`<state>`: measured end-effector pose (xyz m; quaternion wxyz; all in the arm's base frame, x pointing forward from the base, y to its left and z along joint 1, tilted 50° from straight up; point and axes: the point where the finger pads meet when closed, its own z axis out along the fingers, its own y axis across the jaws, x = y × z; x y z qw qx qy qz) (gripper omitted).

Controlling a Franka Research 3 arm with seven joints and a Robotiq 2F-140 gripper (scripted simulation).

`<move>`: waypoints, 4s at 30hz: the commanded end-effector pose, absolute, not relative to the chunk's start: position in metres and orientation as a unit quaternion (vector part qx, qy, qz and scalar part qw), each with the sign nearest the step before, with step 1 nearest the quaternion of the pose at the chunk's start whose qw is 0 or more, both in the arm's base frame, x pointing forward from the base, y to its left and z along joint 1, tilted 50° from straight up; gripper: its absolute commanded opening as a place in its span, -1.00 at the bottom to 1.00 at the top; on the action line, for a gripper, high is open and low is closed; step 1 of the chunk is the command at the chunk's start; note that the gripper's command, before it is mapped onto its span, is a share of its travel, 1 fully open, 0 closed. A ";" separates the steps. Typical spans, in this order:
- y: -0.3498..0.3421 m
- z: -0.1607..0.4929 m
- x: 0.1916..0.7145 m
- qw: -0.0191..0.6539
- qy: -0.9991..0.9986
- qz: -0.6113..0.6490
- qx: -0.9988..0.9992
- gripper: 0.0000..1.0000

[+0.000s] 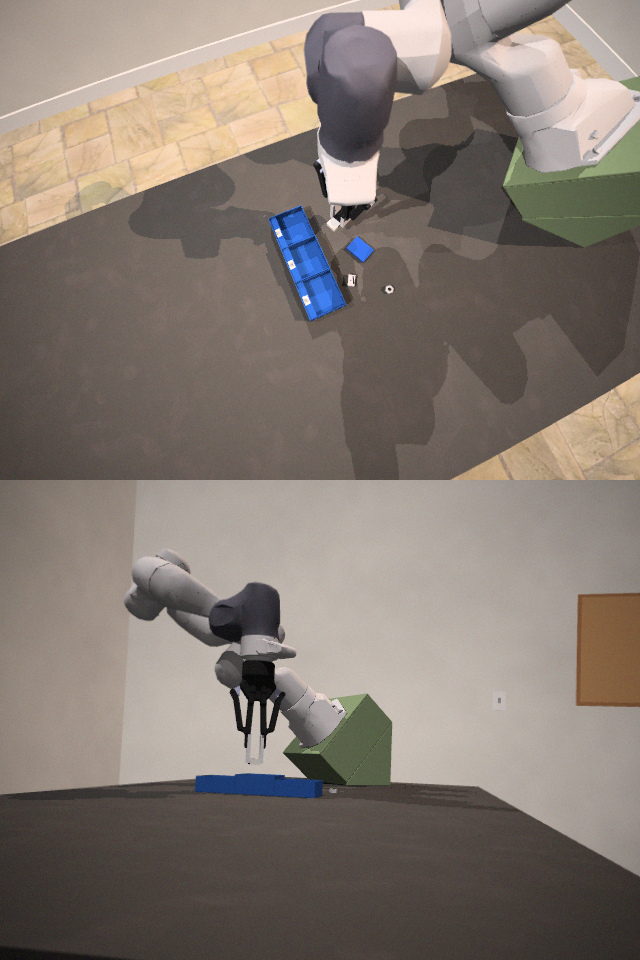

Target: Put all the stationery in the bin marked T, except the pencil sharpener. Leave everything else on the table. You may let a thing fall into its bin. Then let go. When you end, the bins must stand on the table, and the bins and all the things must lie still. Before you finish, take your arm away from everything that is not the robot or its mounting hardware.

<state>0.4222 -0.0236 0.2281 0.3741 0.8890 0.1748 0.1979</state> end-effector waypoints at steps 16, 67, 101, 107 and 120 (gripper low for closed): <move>-0.030 0.273 0.470 0.394 0.265 0.160 0.865 -0.77; -0.036 0.299 0.499 0.428 0.539 0.022 0.726 -0.77; -0.035 0.298 0.498 0.421 0.641 -0.045 0.641 -0.77; -0.035 0.298 0.498 0.421 0.641 -0.045 0.641 -0.77; -0.043 0.289 0.505 0.421 0.641 -0.045 0.641 -0.77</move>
